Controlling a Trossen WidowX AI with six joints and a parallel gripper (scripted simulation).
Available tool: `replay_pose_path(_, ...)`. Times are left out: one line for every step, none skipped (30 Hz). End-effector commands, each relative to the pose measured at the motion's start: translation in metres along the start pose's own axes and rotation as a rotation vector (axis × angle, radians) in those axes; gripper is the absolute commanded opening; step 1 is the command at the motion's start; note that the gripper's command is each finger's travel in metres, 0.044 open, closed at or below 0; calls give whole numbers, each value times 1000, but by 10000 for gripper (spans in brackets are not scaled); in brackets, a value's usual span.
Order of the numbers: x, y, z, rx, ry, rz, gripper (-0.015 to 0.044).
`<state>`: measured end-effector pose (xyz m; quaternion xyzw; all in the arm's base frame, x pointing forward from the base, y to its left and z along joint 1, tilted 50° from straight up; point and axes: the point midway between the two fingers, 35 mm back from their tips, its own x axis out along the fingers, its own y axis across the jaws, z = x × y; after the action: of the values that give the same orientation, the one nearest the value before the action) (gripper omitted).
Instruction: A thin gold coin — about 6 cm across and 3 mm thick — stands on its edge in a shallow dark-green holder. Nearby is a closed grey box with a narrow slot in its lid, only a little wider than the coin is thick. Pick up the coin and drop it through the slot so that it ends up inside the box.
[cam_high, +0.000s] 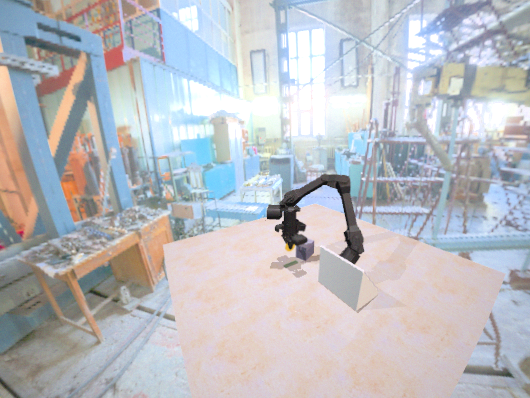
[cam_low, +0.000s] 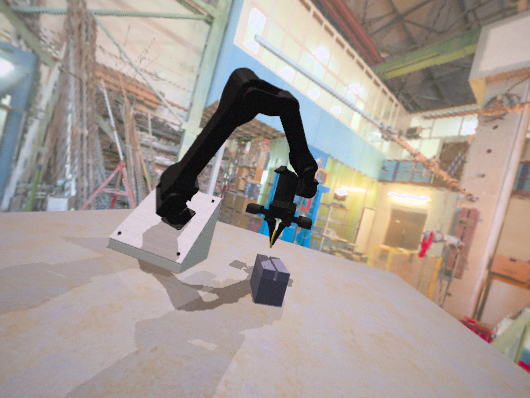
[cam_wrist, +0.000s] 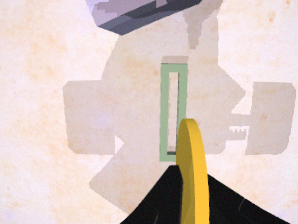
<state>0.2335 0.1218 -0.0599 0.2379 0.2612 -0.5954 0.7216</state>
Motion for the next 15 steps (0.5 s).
replay_pose_path(-12,-1,1,6,2,-4,0)
replay_pose_path(-14,-1,1,6,2,-4,0)
replay_pose_path(-15,-2,2,6,1,-4,0)
replay_pose_path(-16,-2,2,6,1,-4,0)
replay_pose_path(-16,-2,2,1,1,-4,0)
replay_pose_path(-16,-1,2,-16,1,-4,0)
replay_pose_path(-16,-1,1,-43,1,-4,0)
replay_pose_path(-16,0,1,-77,1,-4,0)
replay_pose_path(-16,0,1,-110,2,-4,0)
replay_pose_path(-16,1,1,-144,2,-4,0)
replay_pose_path(-16,1,1,-177,2,-4,0)
replay_pose_path(-16,2,1,-211,2,-4,0)
replay_pose_path(-16,2,1,-244,2,-4,0)
replay_pose_path(-16,3,1,-278,2,-3,0)
replay_pose_path(-16,4,0,-311,2,-3,0)
